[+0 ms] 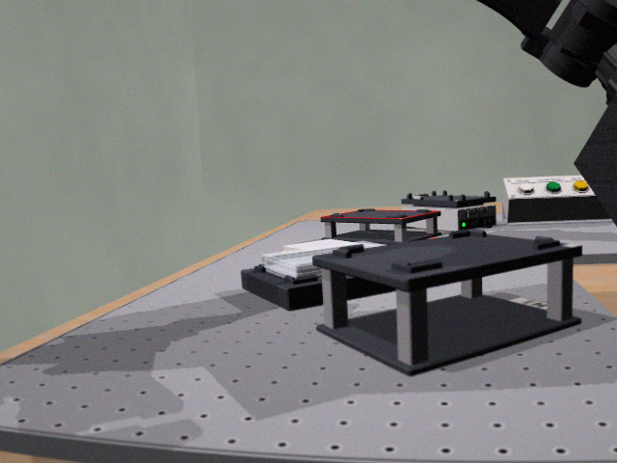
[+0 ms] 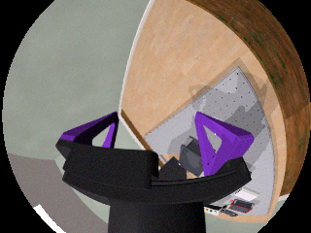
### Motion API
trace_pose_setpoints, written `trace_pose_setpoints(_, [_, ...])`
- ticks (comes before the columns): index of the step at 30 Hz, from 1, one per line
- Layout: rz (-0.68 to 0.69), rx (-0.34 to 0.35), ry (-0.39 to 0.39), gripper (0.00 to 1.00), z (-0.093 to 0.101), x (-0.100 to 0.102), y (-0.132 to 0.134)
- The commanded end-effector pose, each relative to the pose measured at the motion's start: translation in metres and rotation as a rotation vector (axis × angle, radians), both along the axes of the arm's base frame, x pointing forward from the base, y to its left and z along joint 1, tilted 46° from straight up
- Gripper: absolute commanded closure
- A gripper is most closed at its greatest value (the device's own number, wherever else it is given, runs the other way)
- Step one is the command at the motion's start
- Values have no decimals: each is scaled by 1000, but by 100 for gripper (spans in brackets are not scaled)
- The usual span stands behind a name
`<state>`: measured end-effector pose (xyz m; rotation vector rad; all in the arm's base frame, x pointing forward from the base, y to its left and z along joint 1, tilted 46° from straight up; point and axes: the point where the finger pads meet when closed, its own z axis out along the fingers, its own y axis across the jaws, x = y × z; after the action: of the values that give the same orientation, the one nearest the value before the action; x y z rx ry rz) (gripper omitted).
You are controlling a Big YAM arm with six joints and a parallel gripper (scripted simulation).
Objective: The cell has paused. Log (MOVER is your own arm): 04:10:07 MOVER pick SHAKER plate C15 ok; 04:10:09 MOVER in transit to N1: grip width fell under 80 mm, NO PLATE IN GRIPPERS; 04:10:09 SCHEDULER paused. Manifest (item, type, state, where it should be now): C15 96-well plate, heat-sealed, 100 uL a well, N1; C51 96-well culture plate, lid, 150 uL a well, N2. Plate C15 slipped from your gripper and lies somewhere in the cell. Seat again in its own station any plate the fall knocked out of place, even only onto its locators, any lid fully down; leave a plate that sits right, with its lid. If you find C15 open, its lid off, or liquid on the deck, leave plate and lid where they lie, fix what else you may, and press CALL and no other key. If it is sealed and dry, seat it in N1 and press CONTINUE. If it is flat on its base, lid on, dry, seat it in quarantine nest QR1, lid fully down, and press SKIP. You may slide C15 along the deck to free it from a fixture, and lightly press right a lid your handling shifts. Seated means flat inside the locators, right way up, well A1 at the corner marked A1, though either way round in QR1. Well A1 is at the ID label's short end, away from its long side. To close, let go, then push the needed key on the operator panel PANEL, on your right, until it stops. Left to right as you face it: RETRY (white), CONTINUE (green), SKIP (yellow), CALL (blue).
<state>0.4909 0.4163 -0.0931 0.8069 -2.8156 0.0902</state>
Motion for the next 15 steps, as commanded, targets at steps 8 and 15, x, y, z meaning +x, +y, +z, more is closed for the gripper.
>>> trace_pose_setpoints(8, [-45, 4, -77, 0, 56, 10, -14])
trace_pose_setpoints(15, [-52, -22, -72, 0, 81, 2, -34])
